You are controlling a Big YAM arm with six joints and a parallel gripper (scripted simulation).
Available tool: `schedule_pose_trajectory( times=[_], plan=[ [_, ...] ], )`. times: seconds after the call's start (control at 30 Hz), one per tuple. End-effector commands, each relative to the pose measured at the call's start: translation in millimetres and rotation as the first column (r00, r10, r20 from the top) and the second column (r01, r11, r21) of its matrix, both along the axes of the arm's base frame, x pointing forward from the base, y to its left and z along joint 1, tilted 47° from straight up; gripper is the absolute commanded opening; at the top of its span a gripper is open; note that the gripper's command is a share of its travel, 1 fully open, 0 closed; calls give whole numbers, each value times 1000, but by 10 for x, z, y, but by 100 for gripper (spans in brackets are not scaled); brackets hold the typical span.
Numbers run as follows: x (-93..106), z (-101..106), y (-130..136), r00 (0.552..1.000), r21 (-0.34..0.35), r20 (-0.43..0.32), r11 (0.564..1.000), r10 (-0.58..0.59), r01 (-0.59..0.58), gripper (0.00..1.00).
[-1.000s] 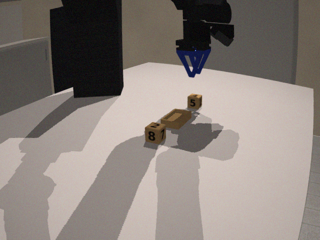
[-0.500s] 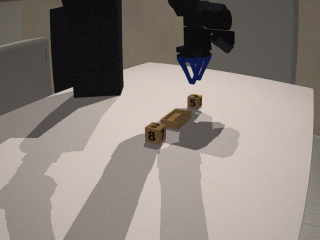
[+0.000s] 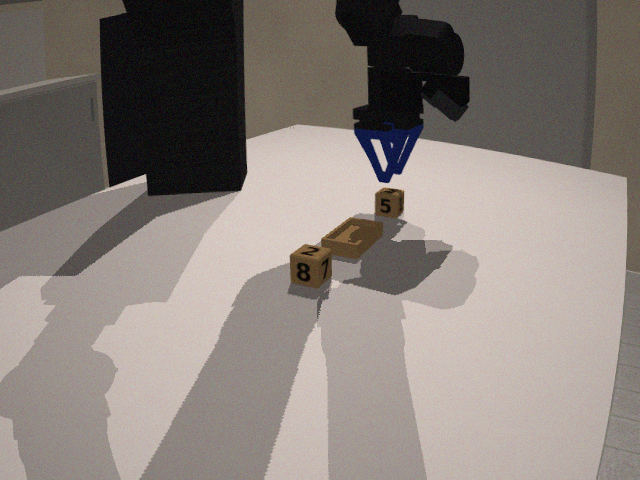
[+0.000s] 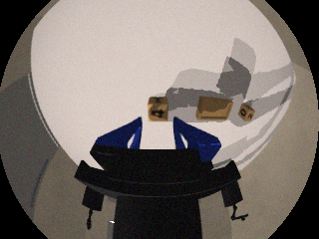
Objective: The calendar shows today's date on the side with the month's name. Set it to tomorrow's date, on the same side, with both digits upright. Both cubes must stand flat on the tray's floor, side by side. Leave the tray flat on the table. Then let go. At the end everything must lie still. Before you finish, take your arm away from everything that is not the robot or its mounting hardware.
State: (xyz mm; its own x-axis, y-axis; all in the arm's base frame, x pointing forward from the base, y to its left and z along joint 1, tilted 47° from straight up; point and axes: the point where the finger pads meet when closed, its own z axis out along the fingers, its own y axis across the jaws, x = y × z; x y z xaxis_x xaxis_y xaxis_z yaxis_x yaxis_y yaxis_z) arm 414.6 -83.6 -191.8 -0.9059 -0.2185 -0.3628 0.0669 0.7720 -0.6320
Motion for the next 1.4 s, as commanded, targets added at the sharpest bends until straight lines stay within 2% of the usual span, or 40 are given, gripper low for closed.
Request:
schedule_pose_trajectory(
  times=[0.0,1.37],
  plan=[
    [16,-52,-71,1000,-7,-6,1000,2,-2,47],
    [32,-93,-106,1000,-8,-10,1000,1,-1,47]
  ],
)
